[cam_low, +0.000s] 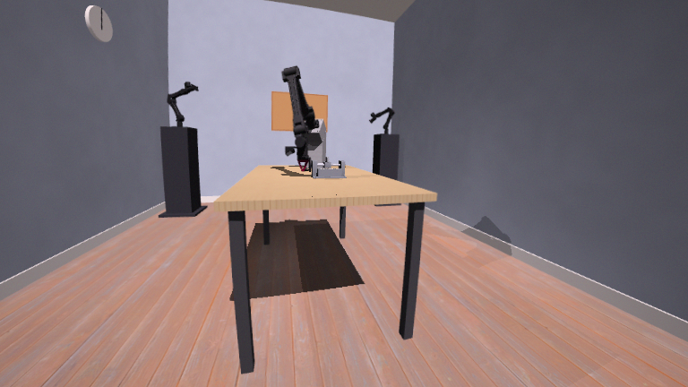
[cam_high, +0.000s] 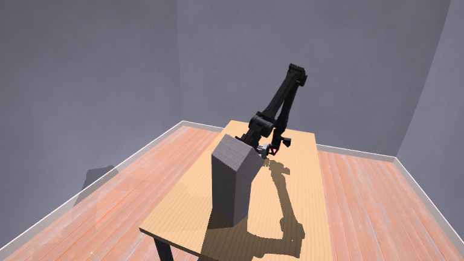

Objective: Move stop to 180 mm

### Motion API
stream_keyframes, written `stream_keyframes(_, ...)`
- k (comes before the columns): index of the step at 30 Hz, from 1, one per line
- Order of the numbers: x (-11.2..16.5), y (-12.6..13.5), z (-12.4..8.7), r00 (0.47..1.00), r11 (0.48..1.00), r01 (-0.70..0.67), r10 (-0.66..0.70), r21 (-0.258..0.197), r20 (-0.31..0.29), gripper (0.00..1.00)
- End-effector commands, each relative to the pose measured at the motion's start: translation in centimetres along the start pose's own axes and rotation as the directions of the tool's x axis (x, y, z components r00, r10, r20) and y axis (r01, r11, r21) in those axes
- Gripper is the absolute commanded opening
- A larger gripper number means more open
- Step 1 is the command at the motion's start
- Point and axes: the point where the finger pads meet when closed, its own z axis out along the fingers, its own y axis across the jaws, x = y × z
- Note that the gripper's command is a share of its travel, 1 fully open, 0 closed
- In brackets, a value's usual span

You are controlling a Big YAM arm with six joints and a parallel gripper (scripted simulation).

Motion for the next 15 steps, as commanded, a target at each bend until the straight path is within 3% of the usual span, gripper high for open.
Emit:
stream_keyframes(1,0.2,5.4,-1.6,1.0,0.995,-0.012,0.012,-0.101,-0.003,0.06)
stream_keyframes(15,-0.3,7.0,-3.5,1.0,0.991,-0.018,0.018,-0.132,0.003,0.06)
